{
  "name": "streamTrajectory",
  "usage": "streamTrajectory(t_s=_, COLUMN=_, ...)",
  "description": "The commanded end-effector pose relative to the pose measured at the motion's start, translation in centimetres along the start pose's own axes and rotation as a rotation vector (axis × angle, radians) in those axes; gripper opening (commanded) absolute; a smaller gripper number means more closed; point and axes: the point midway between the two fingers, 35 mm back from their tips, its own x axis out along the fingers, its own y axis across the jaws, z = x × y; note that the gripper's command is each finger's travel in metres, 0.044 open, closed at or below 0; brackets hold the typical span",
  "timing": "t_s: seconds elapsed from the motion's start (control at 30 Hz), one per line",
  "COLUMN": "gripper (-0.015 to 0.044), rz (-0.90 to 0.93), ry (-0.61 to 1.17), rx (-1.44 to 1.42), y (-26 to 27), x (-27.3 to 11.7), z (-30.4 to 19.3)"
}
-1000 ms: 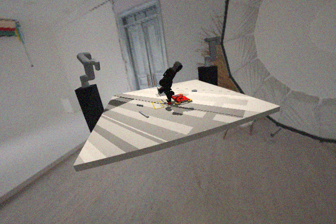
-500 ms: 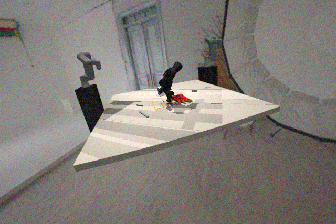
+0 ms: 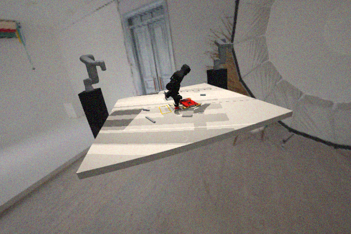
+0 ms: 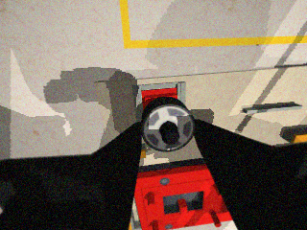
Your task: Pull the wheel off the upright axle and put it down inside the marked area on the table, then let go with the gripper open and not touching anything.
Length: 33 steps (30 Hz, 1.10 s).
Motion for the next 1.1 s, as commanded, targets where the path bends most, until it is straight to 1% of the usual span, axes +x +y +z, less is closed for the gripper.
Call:
streamTrajectory(t_s=0.0, gripper=0.0, rz=0.028, ry=-0.012, rx=0.016, y=-0.3, x=-2.1, z=0.2)
streamTrajectory(t_s=0.73, gripper=0.0, rz=0.03, ry=-0.012, rx=0.017, y=-0.3, x=-2.9, z=0.2)
streamTrajectory(t_s=0.87, gripper=0.0, rz=0.03, ry=-0.013, rx=0.017, y=-0.3, x=-3.7, z=0.2)
streamTrajectory(t_s=1.07, gripper=0.0, rz=0.03, ry=-0.013, rx=0.018, y=-0.4, x=-6.0, z=0.0)
